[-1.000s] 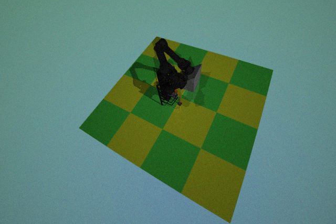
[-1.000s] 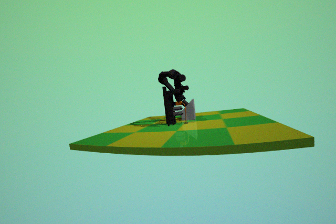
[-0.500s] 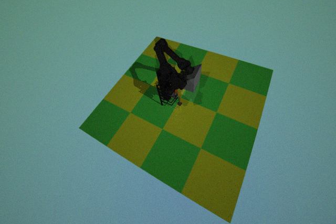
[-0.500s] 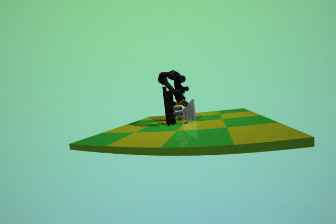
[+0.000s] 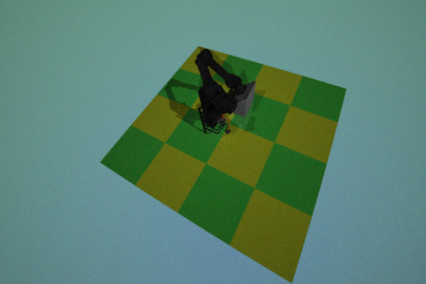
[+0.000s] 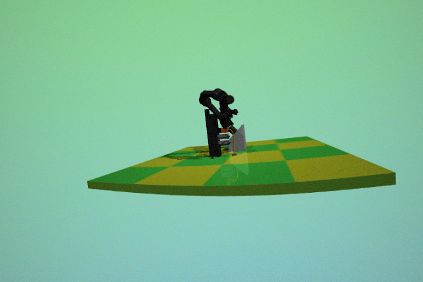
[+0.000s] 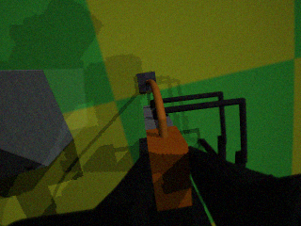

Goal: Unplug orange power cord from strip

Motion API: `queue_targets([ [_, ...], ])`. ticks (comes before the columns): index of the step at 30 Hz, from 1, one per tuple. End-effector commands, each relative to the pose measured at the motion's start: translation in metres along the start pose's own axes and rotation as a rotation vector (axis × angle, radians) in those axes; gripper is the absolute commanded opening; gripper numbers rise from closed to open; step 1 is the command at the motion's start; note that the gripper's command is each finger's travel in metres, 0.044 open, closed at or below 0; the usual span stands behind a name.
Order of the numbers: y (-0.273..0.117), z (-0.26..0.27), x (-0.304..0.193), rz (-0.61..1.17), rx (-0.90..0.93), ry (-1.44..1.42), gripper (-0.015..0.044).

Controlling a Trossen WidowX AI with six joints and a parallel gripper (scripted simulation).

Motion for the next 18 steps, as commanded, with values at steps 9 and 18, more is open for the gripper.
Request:
queue_targets([
  [9, -0.003, -0.008, 0.025, -0.014, -0.006, -0.003, 0.0000],
  [18, -0.005, -0.011, 0.039, -0.014, -0.007, -0.003, 0.0000],
])
Point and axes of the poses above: the point midway between the two fingers, 35 mm back from their tips, its own y axis out along the fingers, its own z axis across the jaws, x = y × z, the point moved 3 cm from there along -y, back along the fingers, and after that the axes turned 13 degrees about -y, right-handed, at the moved point
